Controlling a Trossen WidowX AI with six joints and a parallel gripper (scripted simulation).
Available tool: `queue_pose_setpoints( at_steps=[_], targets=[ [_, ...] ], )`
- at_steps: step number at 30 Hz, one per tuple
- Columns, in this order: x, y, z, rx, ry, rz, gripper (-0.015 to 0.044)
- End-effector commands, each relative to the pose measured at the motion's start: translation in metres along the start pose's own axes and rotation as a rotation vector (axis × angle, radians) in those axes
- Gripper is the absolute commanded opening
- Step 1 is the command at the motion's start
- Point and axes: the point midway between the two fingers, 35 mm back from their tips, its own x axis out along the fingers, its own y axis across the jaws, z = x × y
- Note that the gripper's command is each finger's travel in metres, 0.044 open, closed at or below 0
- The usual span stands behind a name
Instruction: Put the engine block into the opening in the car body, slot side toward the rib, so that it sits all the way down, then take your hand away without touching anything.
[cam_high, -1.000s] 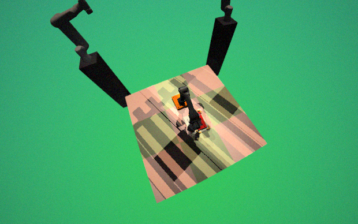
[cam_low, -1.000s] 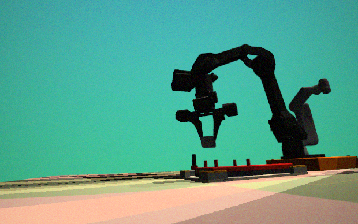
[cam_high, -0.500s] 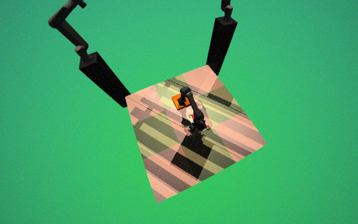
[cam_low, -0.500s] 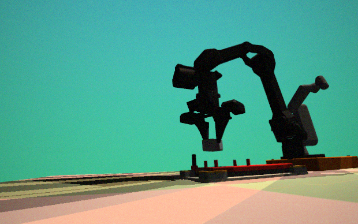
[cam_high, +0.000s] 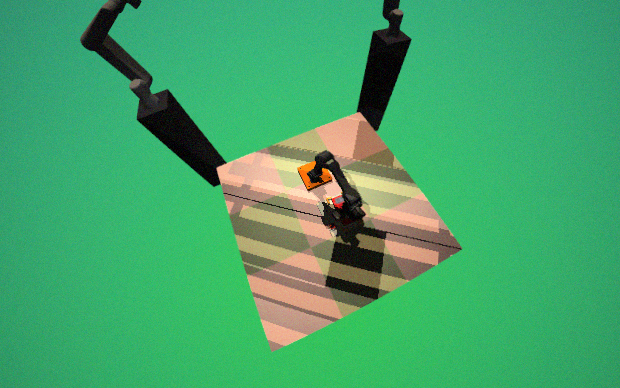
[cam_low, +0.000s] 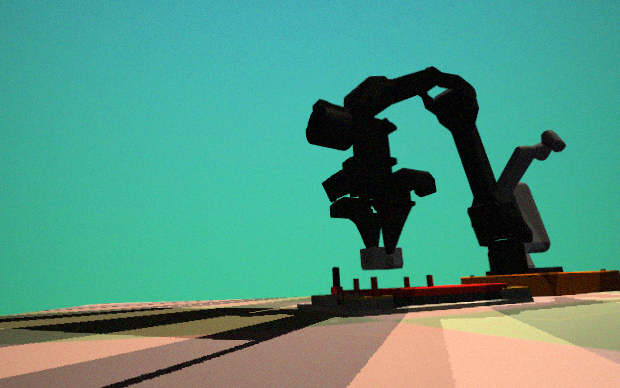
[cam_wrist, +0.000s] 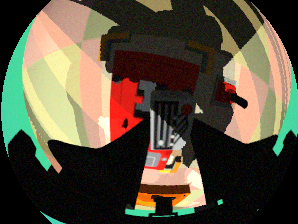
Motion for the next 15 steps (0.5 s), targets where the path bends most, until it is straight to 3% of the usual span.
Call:
queue_pose_setpoints(
  at_steps=[1, 6, 12, 15],
  targets=[
    [0.003, 0.012, 0.002, 0.093, -0.004, 0.006, 0.0000],
    [0.006, 0.023, 0.003, 0.182, -0.003, 0.007, 0.0000],
    [0.006, 0.022, 0.003, 0.230, -0.003, 0.007, 0.0157],
    [0.006, 0.022, 0.003, 0.231, -0.003, 0.007, 0.0159]
  ],
)
